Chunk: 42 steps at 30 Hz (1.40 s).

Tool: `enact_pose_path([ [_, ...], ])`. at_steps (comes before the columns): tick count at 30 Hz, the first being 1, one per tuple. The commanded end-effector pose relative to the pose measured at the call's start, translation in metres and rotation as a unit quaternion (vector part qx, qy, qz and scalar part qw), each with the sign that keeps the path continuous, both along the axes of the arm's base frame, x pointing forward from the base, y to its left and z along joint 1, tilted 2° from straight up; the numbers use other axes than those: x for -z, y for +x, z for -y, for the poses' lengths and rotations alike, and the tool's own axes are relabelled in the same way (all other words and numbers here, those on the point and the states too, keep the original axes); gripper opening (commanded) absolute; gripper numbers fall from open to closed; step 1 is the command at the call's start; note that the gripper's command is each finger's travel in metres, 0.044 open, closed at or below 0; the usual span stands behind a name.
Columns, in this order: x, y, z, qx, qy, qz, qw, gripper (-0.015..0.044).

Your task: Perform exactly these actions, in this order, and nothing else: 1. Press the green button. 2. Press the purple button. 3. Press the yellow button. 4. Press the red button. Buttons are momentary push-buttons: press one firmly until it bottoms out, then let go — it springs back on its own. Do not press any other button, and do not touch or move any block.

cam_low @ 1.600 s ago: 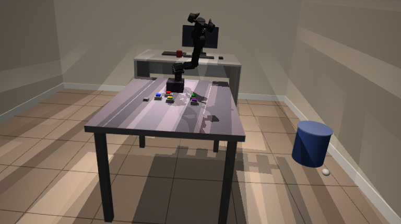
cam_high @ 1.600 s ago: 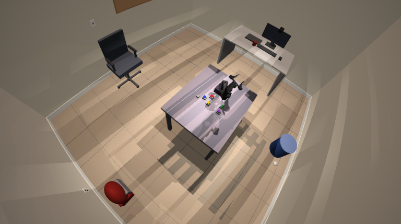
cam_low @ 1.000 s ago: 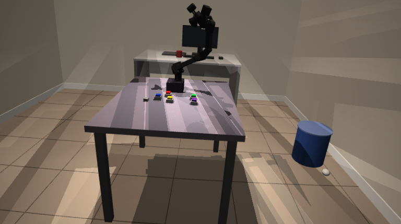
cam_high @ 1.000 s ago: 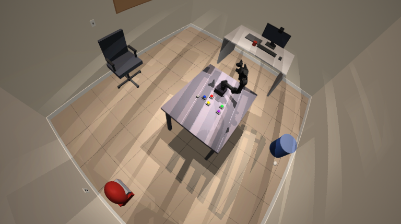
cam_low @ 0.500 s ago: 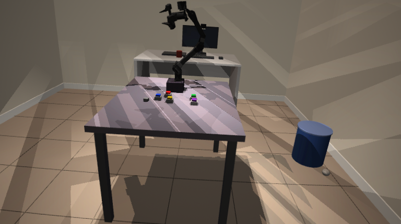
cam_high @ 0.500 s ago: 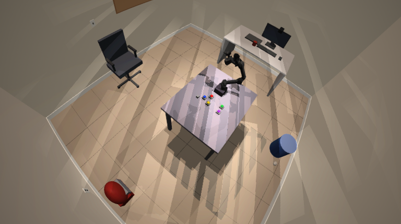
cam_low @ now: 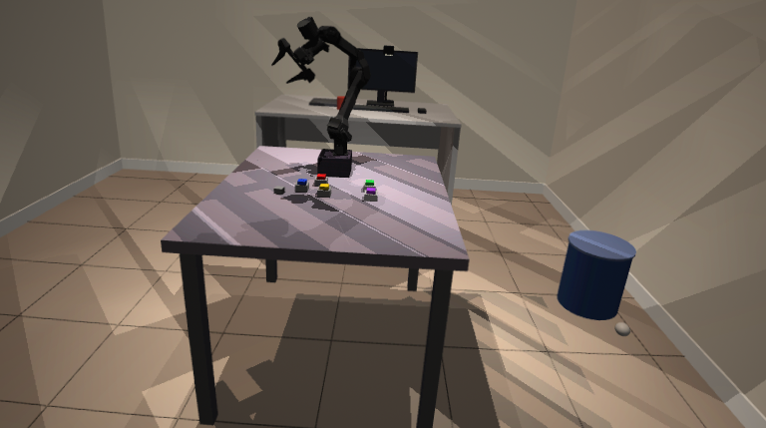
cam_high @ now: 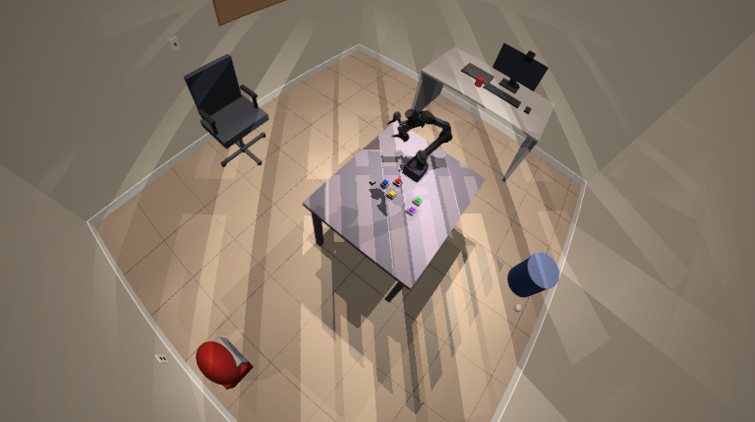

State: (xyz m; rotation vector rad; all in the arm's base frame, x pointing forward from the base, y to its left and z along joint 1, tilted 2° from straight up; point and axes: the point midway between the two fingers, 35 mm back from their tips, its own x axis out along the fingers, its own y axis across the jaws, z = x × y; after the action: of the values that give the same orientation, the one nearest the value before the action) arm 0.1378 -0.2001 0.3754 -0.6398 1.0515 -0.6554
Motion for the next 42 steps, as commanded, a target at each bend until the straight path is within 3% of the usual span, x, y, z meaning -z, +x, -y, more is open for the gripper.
enact_pose_path([
  [1,0.043,0.059,-0.020,-0.041,0.098,0.030,0.994,0.0400],
  [8,0.117,0.129,-0.093,-0.074,0.250,0.029,0.965,0.0400],
  [14,0.179,0.152,-0.176,-0.066,0.353,-0.018,0.933,0.0400],
  [19,0.231,0.142,-0.247,-0.039,0.407,-0.078,0.909,0.0400],
  [25,0.287,0.097,-0.318,0.014,0.423,-0.157,0.892,0.0400],
  [31,0.294,0.089,-0.325,0.022,0.422,-0.167,0.891,0.0400],
  [37,0.353,0.092,-0.324,0.022,0.421,-0.167,0.891,0.0242],
  [42,0.356,0.091,-0.324,0.022,0.421,-0.167,0.891,0.0111],
])
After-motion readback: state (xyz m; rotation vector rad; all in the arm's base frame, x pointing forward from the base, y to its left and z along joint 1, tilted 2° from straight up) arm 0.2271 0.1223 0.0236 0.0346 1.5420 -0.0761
